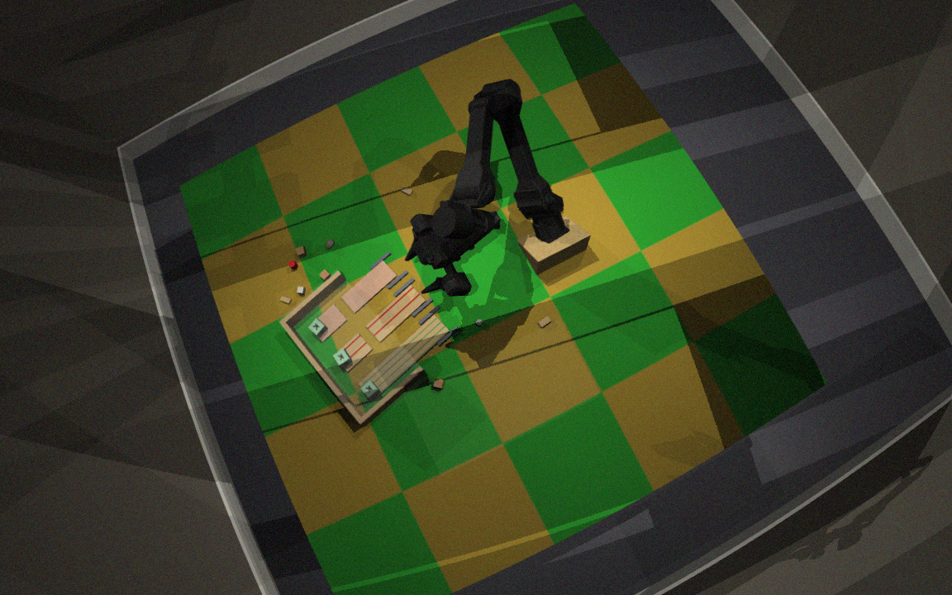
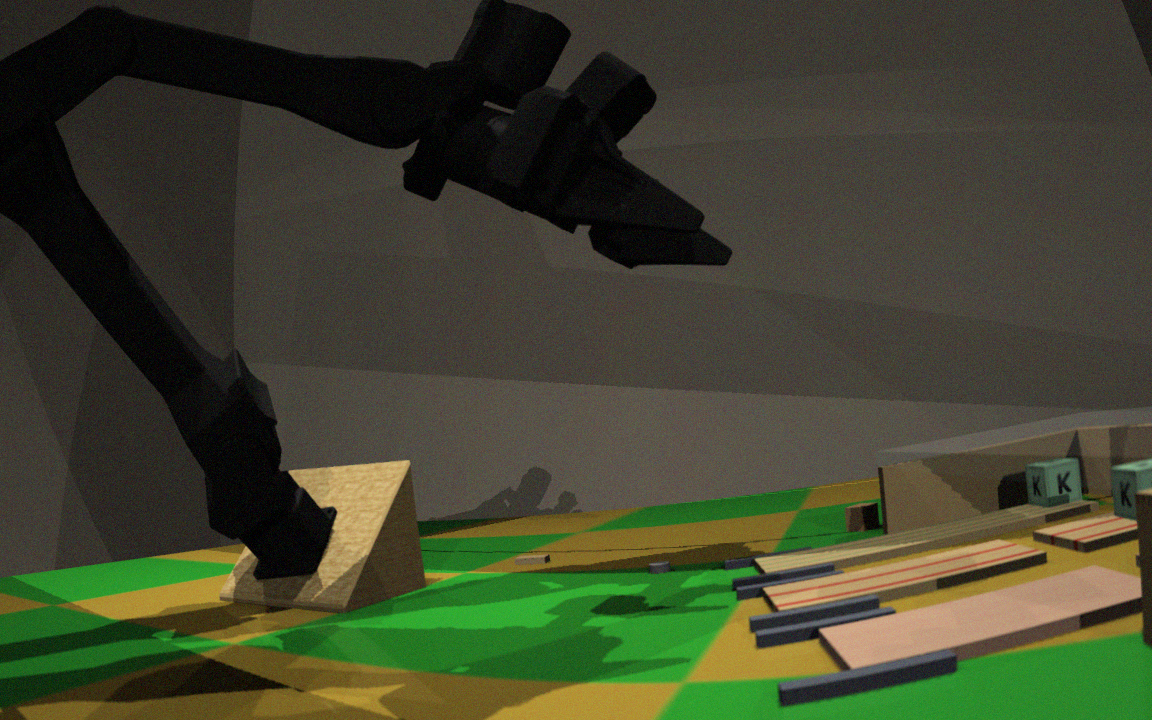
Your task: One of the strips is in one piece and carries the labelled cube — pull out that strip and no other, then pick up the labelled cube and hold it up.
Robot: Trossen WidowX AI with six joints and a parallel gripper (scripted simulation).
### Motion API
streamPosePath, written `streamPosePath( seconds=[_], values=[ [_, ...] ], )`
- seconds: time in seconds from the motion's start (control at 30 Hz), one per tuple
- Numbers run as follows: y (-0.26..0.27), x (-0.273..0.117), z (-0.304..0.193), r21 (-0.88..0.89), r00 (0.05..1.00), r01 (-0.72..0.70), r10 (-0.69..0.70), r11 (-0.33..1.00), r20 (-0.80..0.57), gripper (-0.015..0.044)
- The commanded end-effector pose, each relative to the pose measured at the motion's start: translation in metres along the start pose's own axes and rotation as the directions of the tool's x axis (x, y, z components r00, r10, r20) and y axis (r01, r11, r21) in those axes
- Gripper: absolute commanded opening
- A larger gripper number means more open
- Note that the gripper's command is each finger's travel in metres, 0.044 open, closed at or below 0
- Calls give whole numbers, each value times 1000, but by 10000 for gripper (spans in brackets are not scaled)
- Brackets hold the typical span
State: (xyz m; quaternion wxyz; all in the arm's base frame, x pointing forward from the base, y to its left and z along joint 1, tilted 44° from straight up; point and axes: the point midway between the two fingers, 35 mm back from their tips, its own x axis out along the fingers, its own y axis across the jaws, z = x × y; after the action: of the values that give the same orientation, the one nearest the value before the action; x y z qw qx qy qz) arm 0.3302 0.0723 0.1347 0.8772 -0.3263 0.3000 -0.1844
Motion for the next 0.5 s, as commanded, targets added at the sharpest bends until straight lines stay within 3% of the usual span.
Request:
streamPosePath(
  seconds=[0.0,0.2,0.4,0.47],
  values=[
    [7,9,1,-30,999,-14,12,999,-50,321],
    [36,45,-1,-114,956,-91,55,989,-289,164],
    [59,77,-20,-152,839,-163,56,975,-542,6],
    [64,87,-29,-157,782,-182,46,971,-622,0]
  ],
)
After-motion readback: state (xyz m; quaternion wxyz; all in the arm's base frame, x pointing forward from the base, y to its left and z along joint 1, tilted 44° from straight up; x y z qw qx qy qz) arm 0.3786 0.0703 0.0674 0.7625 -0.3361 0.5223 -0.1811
